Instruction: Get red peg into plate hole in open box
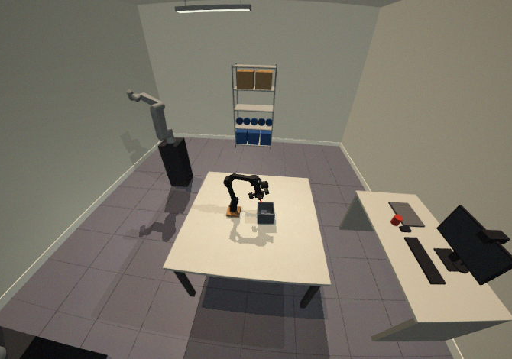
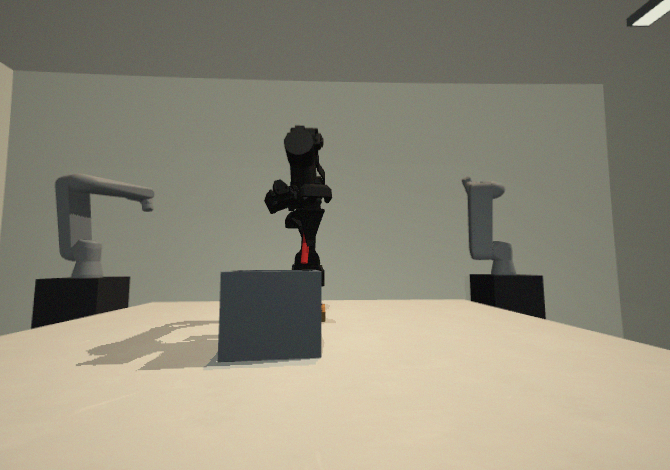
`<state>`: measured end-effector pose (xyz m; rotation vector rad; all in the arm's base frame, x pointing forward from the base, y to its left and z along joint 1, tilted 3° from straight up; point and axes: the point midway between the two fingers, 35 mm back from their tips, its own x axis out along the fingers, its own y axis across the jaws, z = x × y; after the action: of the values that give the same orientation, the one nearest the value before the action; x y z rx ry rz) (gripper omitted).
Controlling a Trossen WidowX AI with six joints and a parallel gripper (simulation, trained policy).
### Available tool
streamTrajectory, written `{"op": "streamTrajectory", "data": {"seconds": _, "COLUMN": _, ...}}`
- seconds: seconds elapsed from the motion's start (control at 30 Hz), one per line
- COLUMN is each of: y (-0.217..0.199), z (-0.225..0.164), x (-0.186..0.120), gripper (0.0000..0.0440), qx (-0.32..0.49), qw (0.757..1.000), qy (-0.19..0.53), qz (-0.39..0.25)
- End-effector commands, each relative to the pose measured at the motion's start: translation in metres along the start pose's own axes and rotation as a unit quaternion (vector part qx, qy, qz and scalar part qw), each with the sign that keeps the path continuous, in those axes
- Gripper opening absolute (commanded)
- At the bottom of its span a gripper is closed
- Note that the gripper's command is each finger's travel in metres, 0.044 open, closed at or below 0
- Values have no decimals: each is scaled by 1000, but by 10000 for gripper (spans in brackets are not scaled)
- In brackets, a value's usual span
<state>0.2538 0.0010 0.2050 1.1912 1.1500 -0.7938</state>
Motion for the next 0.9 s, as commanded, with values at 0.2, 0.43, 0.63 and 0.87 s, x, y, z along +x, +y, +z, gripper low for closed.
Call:
{"op": "streamTrajectory", "data": {"seconds": 0.2, "y": 4, "z": 23, "x": 7, "gripper": 0, "qx": 10, "qw": 1000, "qy": 0, "qz": -14}}
{"op": "streamTrajectory", "data": {"seconds": 0.43, "y": 7, "z": 40, "x": 18, "gripper": 0, "qx": 16, "qw": 1000, "qy": 3, "qz": -25}}
{"op": "streamTrajectory", "data": {"seconds": 0.63, "y": 8, "z": 52, "x": 32, "gripper": 0, "qx": 18, "qw": 999, "qy": 9, "qz": -35}}
{"op": "streamTrajectory", "data": {"seconds": 0.87, "y": 10, "z": 61, "x": 49, "gripper": 0, "qx": 14, "qw": 999, "qy": 18, "qz": -42}}
